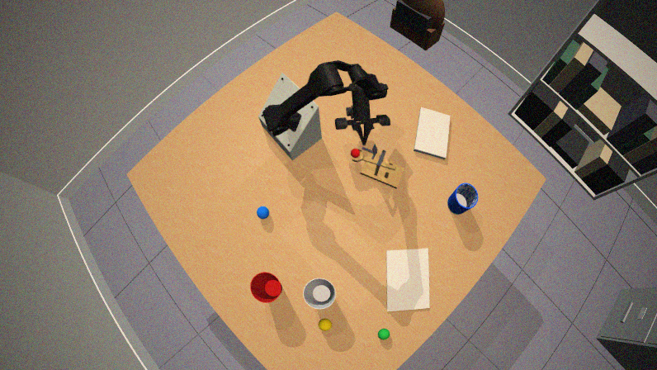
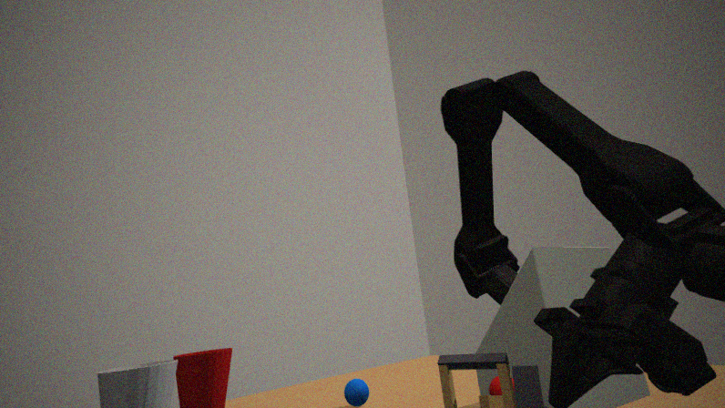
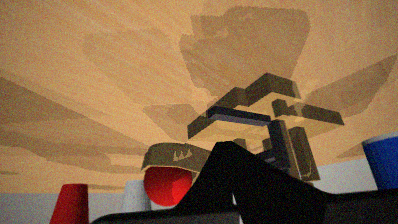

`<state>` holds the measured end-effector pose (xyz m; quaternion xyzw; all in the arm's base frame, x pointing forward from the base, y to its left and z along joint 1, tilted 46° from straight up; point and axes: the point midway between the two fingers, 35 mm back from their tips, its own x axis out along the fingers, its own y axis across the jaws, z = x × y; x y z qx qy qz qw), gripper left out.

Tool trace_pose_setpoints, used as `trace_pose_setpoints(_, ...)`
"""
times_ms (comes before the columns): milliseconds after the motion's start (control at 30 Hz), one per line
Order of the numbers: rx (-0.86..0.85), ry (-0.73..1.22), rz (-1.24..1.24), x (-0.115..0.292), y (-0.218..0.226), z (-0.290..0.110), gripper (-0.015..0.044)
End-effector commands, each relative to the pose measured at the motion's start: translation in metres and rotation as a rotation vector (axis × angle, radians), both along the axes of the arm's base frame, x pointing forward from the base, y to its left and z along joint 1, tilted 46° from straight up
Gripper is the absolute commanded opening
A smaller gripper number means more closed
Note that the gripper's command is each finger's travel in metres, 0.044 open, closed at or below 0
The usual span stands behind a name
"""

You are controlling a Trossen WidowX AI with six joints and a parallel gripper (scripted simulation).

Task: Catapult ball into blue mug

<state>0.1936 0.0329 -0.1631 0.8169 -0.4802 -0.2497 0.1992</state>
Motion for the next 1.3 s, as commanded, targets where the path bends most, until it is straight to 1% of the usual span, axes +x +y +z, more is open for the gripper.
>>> trace_pose_setpoints(0, -0.011, 0.007, 0.003, -0.003, -0.008, -0.004, 0.0000)
trace_pose_setpoints(333, -0.012, 0.006, 0.003, -0.007, -0.019, -0.014, 0.0000)
trace_pose_setpoints(467, -0.014, 0.005, 0.002, -0.009, -0.032, -0.027, 0.0000)
trace_pose_setpoints(633, -0.013, 0.005, 0.002, -0.008, -0.030, -0.026, 0.0000)
trace_pose_setpoints(700, -0.004, 0.007, 0.004, -0.003, -0.008, -0.023, 0.0000)
trace_pose_setpoints(767, 0.006, 0.008, 0.005, 0.001, 0.025, -0.015, 0.0000)
trace_pose_setpoints(833, 0.010, 0.006, 0.005, -0.001, 0.059, -0.002, 0.0000)
trace_pose_setpoints(933, 0.009, 0.001, 0.003, -0.006, 0.092, 0.016, 0.0000)
trace_pose_setpoints(1000, 0.008, -0.001, 0.002, -0.009, 0.102, 0.021, 0.0000)
trace_pose_setpoints(1100, 0.008, -0.001, 0.002, -0.009, 0.102, 0.021, 0.0000)
trace_pose_setpoints(1133, 0.016, -0.002, 0.015, -0.004, 0.091, 0.013, 0.0026)
trace_pose_setpoints(1267, 0.060, -0.035, -0.016, 0.002, 0.094, 0.011, 0.0131)
